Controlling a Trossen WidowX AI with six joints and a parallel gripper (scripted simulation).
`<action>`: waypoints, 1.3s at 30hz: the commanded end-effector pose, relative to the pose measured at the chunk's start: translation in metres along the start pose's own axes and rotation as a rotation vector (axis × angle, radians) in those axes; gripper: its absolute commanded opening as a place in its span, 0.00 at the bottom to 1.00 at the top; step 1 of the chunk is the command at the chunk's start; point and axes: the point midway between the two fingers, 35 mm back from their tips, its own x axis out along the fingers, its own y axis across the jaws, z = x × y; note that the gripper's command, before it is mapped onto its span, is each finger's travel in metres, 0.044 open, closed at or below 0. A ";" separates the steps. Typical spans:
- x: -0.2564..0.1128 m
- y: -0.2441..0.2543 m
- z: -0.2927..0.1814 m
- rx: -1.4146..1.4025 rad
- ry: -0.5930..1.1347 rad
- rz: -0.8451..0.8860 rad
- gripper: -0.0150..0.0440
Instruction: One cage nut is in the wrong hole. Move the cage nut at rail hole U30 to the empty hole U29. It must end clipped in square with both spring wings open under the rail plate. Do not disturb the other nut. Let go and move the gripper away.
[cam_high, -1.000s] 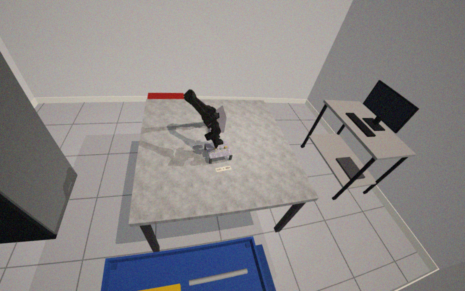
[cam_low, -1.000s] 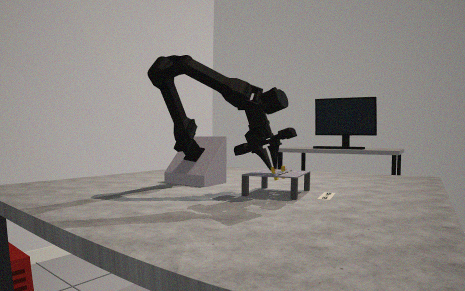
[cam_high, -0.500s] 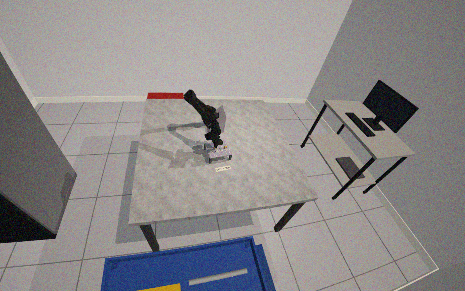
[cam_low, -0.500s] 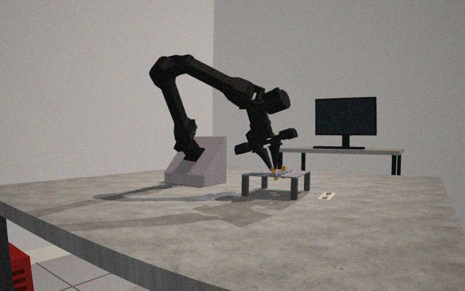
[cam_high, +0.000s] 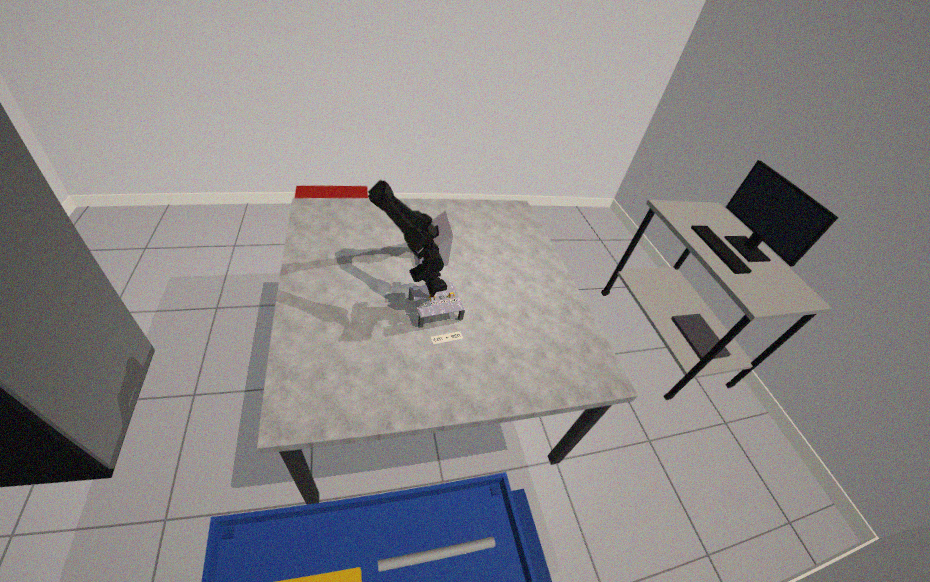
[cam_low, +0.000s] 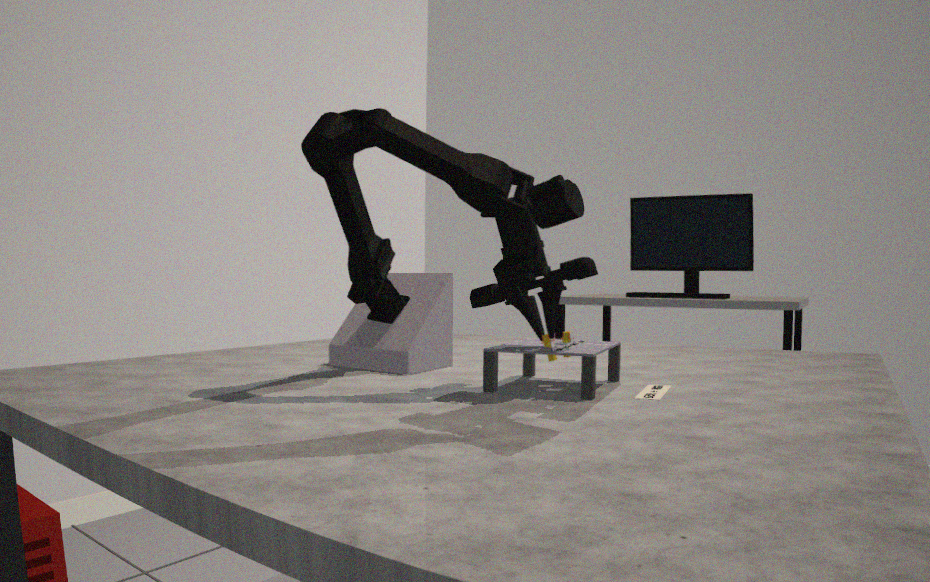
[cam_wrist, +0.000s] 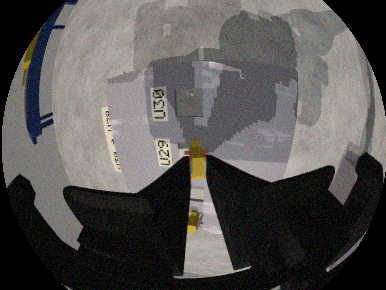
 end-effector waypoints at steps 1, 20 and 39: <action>0.000 0.001 0.001 0.005 -0.005 -0.004 0.30; 0.000 0.002 0.001 0.006 -0.005 -0.029 0.30; 0.000 0.003 0.001 0.007 -0.005 -0.053 0.30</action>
